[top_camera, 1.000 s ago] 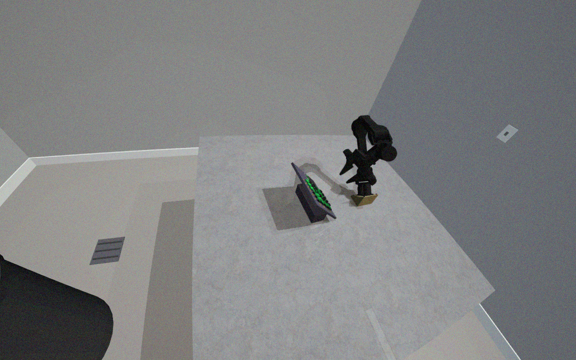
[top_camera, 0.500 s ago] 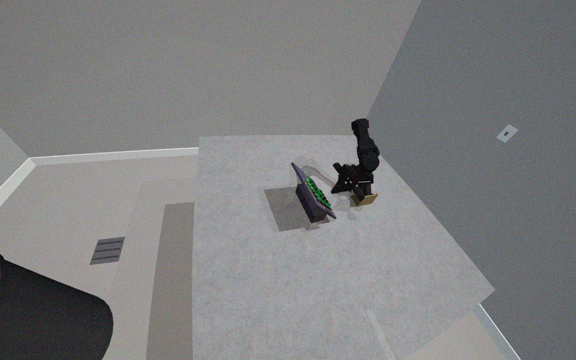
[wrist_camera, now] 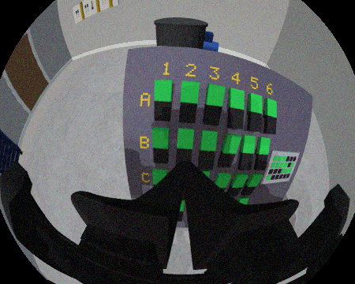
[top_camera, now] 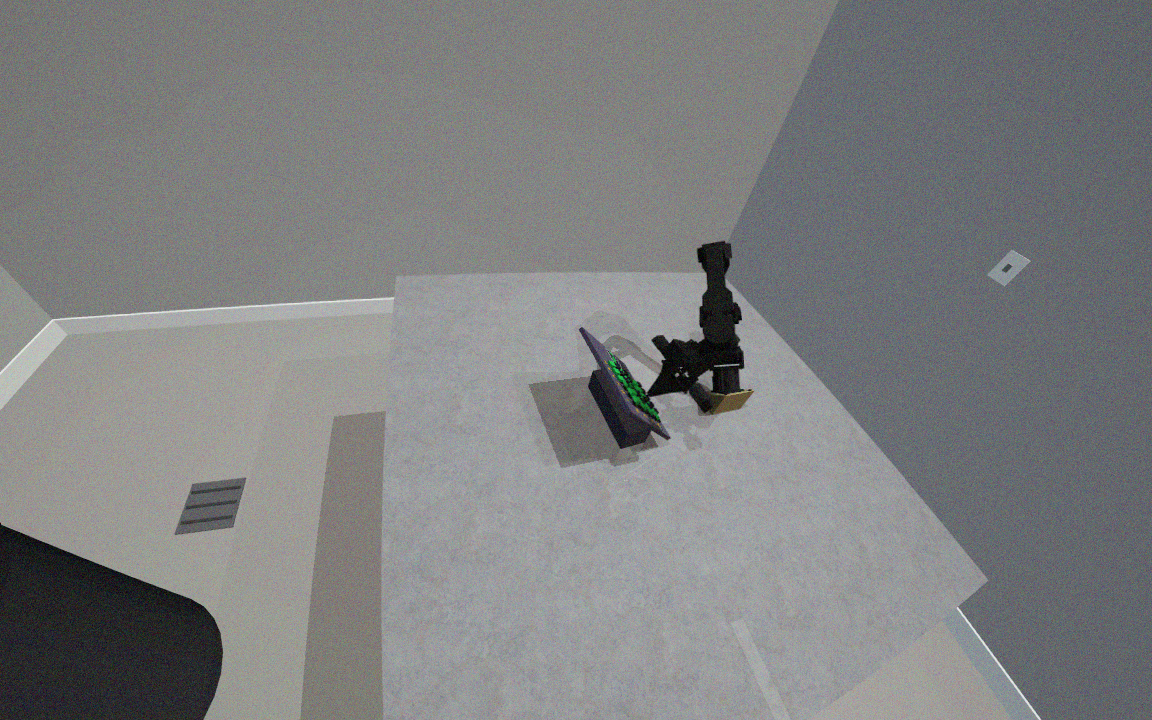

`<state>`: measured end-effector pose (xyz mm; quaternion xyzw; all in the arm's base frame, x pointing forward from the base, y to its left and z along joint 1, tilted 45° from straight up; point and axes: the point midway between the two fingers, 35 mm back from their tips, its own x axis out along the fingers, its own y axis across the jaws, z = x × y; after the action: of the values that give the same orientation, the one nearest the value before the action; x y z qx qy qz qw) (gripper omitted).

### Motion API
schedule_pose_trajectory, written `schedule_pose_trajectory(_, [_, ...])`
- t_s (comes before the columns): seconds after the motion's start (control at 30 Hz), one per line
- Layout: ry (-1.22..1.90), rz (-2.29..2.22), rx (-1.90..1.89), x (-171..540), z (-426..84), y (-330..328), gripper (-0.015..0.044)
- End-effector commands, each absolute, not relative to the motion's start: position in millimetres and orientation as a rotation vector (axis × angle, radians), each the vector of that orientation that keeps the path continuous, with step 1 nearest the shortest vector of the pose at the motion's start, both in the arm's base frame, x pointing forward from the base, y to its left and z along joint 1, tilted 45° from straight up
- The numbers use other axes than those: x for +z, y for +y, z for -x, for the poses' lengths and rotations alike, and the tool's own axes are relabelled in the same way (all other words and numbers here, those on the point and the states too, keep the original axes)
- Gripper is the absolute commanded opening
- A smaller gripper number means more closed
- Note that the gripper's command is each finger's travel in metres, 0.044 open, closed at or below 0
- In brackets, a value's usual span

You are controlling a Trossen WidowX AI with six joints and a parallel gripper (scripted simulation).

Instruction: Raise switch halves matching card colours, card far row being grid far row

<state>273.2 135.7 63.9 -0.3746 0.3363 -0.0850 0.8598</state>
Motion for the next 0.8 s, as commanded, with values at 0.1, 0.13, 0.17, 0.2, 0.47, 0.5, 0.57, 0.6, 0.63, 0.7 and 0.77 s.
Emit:
schedule_pose_trajectory(0.1, [0.712, 0.792, -0.177, 56.6, -279.6, 130.1, 0.0])
schedule_pose_trajectory(0.13, [0.712, 0.792, -0.177, 55.9, -280.6, 129.5, 0.0])
schedule_pose_trajectory(0.17, [0.712, 0.792, -0.177, 55.5, -281.2, 129.1, 0.0])
schedule_pose_trajectory(0.2, [0.712, 0.792, -0.177, 55.4, -281.4, 129.0, 0.0])
schedule_pose_trajectory(0.47, [0.712, 0.792, -0.177, 55.4, -281.4, 129.0, 0.0])
schedule_pose_trajectory(0.5, [0.712, 0.792, -0.177, 55.4, -281.4, 129.0, 0.0])
schedule_pose_trajectory(0.57, [0.712, 0.792, -0.177, 55.4, -281.4, 129.0, 0.0])
schedule_pose_trajectory(0.6, [0.712, 0.792, -0.177, 55.4, -281.4, 129.0, 0.0])
schedule_pose_trajectory(0.63, [0.712, 0.792, -0.177, 55.4, -281.4, 129.0, 0.0])
schedule_pose_trajectory(0.7, [0.712, 0.792, -0.177, 55.4, -281.4, 129.0, 0.0])
schedule_pose_trajectory(0.77, [0.712, 0.792, -0.177, 55.4, -281.4, 129.0, 0.0])
